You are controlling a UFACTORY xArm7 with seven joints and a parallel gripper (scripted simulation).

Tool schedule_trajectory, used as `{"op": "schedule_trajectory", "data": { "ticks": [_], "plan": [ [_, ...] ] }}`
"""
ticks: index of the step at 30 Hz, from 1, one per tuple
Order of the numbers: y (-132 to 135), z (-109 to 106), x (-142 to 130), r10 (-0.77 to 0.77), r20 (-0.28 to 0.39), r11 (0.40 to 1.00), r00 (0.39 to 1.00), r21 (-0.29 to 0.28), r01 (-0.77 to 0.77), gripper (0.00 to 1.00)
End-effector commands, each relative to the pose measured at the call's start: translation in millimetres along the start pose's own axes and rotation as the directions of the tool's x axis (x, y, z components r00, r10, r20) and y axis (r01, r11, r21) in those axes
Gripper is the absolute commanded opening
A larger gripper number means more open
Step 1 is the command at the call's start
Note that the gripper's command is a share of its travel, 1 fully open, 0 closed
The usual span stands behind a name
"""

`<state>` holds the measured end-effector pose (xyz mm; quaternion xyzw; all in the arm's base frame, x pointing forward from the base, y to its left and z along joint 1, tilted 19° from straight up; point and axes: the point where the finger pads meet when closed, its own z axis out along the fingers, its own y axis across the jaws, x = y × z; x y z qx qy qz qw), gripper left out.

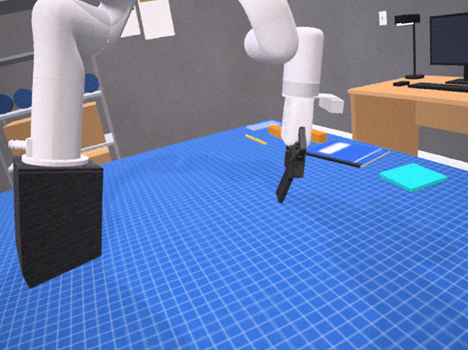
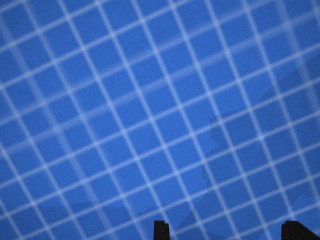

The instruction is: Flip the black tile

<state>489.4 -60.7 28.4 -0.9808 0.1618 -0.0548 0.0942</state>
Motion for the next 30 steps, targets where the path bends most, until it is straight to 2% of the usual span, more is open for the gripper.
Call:
{"op": "schedule_trajectory", "data": {
  "ticks": [1,30],
  "plan": [
    [0,2,6,0.0,-0.026,1.0,1.0,0.0,0.0,0.64],
    [0,18,25,0.0,-0.092,1.0,0.996,-0.001,0.0,0.64]
  ]
}}
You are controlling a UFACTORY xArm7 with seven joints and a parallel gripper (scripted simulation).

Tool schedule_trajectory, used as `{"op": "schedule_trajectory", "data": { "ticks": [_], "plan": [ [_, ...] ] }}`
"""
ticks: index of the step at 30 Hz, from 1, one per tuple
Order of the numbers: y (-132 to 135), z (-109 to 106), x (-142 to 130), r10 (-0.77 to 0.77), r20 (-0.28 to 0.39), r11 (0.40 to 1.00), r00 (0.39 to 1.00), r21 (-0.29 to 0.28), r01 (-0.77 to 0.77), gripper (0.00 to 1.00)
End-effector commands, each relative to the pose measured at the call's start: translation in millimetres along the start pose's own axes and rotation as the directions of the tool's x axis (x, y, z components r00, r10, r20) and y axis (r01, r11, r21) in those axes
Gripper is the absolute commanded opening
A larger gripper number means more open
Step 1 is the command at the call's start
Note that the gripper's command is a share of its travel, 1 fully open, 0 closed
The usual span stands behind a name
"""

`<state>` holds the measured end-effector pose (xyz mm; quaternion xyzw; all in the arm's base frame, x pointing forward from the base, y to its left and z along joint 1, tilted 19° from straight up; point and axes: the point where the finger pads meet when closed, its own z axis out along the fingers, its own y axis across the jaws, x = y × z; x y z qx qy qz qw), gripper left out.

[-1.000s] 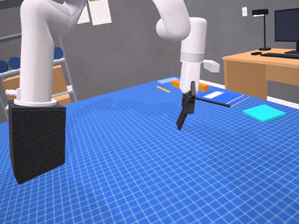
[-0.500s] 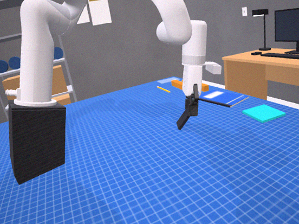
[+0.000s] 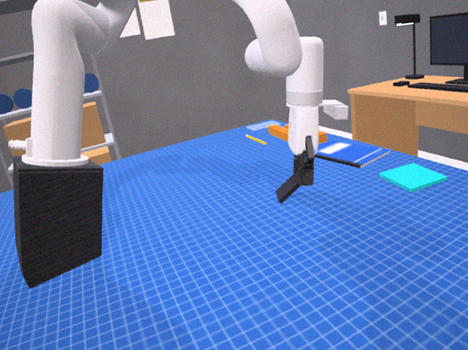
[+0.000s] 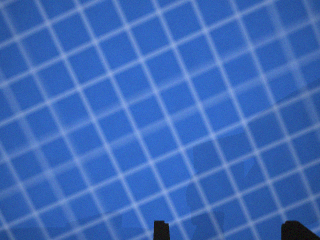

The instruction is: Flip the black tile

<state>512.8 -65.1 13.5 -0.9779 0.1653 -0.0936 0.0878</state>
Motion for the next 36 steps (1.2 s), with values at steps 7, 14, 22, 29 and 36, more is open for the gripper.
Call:
{"op": "schedule_trajectory", "data": {
  "ticks": [7,14,22,29,36],
  "plan": [
    [0,7,7,0.0,-0.028,1.0,1.0,-0.001,0.0,0.64],
    [0,15,11,0.0,-0.051,1.0,0.999,-0.001,0.0,0.64],
    [0,20,13,0.0,-0.078,1.0,0.997,-0.001,0.0,0.64],
    [0,26,16,0.0,-0.092,1.0,0.996,-0.001,0.0,0.64],
    [0,33,19,0.0,-0.104,1.0,0.995,-0.001,0.0,0.64]
  ]
}}
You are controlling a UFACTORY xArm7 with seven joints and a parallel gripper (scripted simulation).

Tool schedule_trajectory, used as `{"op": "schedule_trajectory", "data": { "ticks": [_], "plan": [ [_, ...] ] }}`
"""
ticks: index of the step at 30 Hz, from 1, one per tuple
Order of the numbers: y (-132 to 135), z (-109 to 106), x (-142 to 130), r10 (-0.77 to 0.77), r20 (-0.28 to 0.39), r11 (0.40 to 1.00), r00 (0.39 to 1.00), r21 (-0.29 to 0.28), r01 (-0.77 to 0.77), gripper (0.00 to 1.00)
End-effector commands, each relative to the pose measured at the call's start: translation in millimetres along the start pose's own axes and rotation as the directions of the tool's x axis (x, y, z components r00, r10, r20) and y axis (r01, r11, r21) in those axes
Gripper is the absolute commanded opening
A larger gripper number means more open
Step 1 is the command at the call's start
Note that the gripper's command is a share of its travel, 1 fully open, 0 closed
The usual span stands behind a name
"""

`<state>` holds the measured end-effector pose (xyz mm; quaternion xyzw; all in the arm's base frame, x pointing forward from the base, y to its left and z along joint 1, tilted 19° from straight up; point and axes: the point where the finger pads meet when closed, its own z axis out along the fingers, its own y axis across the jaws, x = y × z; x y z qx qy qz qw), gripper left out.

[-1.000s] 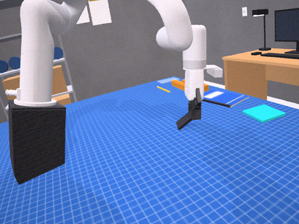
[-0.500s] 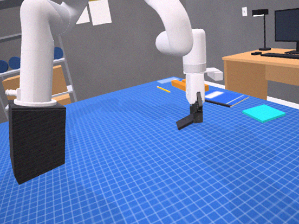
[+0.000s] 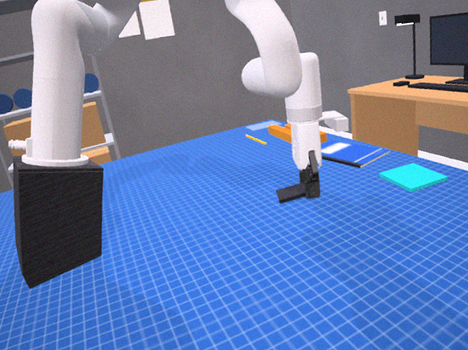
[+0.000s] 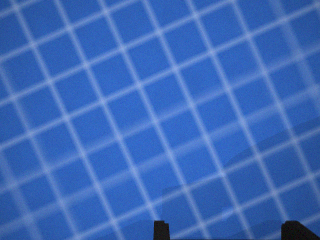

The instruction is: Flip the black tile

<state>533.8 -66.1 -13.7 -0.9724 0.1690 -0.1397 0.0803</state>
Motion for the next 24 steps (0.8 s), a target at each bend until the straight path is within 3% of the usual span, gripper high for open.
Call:
{"op": "schedule_trajectory", "data": {
  "ticks": [1,9,10,24],
  "plan": [
    [0.0,3.0,2.9,0.0,-0.01,1.0,1.0,-0.002,0.0,0.64],
    [0.0,3.0,2.9,0.0,-0.01,1.0,1.0,-0.002,0.0,0.64],
    [0.0,3.0,2.9,0.0,-0.01,1.0,1.0,-0.002,0.0,1.0],
    [0.0,3.0,2.9,0.0,-0.01,1.0,1.0,-0.002,0.0,1.0]
  ]
}}
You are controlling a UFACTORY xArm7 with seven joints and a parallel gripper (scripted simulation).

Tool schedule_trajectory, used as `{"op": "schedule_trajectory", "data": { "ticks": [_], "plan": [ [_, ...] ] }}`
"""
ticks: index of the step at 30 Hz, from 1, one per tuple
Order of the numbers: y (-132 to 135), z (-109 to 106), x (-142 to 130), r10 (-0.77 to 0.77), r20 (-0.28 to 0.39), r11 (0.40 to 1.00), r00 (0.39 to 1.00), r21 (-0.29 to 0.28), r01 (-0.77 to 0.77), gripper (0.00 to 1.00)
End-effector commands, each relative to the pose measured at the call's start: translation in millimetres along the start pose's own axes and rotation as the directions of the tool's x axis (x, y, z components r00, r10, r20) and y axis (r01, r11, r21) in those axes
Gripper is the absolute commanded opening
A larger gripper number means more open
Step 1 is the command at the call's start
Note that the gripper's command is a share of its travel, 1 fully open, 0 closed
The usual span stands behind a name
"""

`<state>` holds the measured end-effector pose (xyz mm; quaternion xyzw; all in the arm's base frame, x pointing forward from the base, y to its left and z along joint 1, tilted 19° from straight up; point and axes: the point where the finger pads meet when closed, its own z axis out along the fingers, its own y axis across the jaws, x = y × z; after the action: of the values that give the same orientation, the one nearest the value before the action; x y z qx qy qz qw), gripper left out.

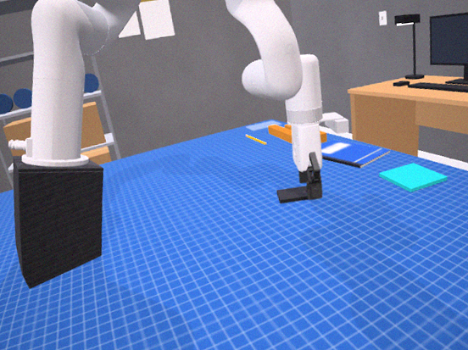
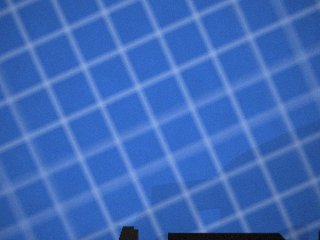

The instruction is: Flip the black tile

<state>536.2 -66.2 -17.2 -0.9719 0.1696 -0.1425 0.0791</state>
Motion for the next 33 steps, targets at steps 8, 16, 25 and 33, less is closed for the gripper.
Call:
{"op": "schedule_trajectory", "data": {
  "ticks": [8,16,25,33],
  "plan": [
    [0.0,-1.0,1.5,0.0,-0.003,1.0,1.0,0.0,0.0,1.0],
    [0.0,-1.0,1.5,0.0,-0.003,1.0,1.0,0.0,0.0,1.0],
    [0.0,-1.2,1.5,0.0,-0.003,1.0,1.0,0.0,0.0,1.0],
    [0.0,-5.0,1.5,0.0,-0.003,1.0,1.0,0.0,0.0,1.0]
  ]
}}
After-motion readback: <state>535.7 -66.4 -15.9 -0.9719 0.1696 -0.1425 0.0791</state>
